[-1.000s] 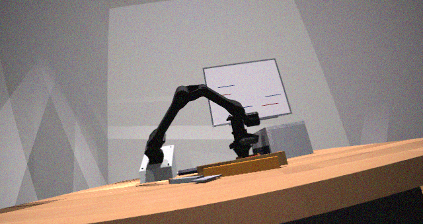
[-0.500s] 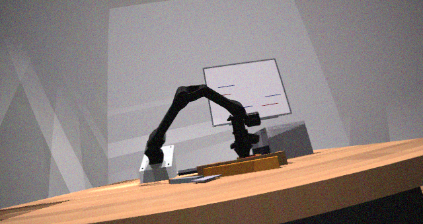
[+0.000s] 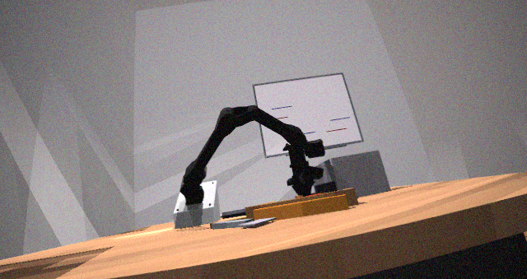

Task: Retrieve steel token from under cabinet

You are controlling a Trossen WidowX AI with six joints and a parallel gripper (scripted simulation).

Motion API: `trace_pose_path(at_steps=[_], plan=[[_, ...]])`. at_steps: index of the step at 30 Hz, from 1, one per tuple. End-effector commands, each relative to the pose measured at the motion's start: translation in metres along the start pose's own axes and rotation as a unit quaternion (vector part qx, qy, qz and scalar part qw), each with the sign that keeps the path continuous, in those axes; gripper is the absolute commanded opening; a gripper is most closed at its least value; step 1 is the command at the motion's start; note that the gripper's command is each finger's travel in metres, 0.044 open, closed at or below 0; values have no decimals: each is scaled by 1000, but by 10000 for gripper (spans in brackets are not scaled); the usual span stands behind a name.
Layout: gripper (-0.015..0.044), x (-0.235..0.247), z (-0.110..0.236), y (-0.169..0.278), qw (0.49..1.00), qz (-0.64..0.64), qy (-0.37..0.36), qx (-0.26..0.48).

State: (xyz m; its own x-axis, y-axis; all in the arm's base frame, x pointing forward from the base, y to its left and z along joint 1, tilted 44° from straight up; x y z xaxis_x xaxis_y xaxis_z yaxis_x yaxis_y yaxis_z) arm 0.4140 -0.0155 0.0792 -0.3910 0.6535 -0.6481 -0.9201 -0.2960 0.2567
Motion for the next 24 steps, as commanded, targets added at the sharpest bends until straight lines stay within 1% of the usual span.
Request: trace_pose_path(at_steps=[1, 24], plan=[[0, 0, -1, 0, 1000, 0, 1, 1], [0, 4, -2, 19, 1000, 0, 0, 1]])
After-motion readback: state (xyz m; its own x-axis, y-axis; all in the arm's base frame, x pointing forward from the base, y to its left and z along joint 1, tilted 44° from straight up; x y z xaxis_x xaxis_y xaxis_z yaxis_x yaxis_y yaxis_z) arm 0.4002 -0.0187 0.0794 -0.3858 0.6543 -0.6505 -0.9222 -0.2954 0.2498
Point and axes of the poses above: the point midway between the two fingers, 35 mm back from their tips, its own z axis back along the fingers, its own x axis across the jaws, y = z × x, the point moved 9 cm from there along z, back along the fingers, and after that the axes turned 11 degrees about z, right-handed, at the moved point
